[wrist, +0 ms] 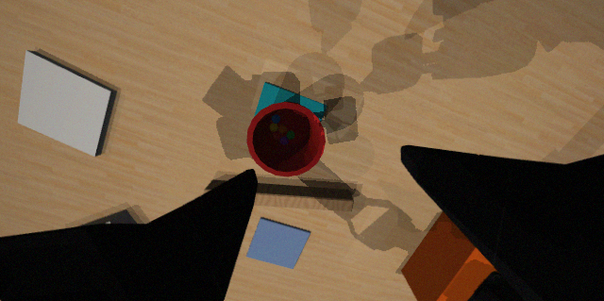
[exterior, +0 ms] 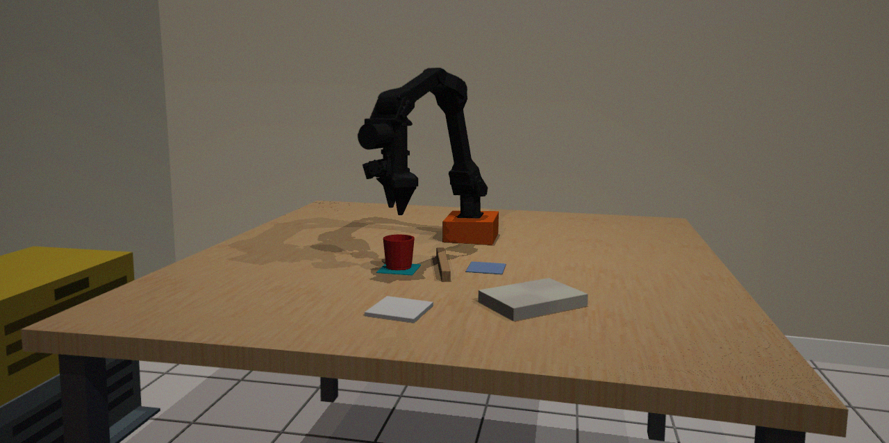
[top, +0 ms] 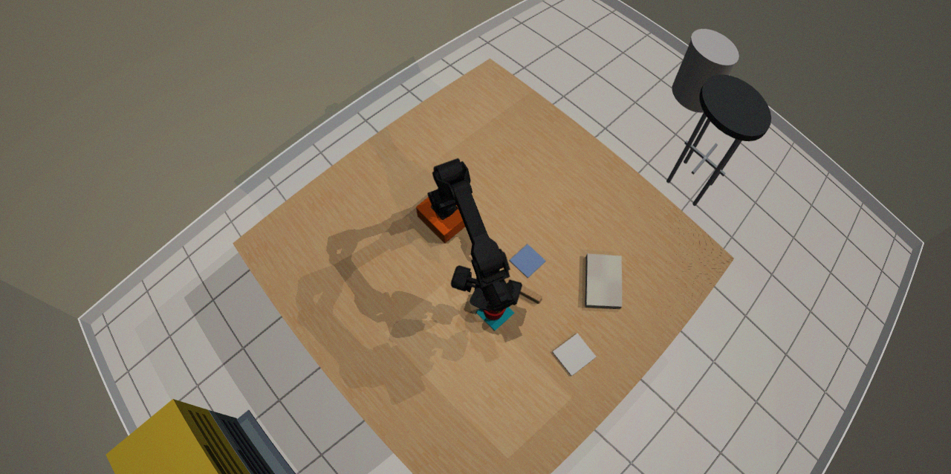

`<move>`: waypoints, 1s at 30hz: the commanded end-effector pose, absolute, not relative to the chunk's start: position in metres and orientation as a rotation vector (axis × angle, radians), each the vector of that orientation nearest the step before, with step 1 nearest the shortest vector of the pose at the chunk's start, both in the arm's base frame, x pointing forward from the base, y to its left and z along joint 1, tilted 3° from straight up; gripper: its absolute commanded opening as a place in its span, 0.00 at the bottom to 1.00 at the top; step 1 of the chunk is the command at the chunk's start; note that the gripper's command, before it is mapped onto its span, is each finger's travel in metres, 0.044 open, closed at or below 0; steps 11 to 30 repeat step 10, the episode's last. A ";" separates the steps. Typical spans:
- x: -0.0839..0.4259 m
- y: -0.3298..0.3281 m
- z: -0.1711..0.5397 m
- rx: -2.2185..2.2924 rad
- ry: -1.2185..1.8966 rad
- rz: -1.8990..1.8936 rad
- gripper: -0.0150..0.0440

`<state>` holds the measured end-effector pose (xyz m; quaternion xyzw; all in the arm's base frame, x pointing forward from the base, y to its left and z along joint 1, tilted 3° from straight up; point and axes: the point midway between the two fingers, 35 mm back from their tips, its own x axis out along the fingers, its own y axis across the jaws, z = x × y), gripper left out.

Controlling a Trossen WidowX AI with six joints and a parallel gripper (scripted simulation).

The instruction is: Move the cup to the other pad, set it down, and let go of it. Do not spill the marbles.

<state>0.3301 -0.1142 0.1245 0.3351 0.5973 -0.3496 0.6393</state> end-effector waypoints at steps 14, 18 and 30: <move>0.329 -0.114 0.143 0.765 1.354 -0.795 1.00; 0.329 -0.114 0.143 0.765 1.354 -0.795 1.00; 0.329 -0.114 0.143 0.765 1.354 -0.795 1.00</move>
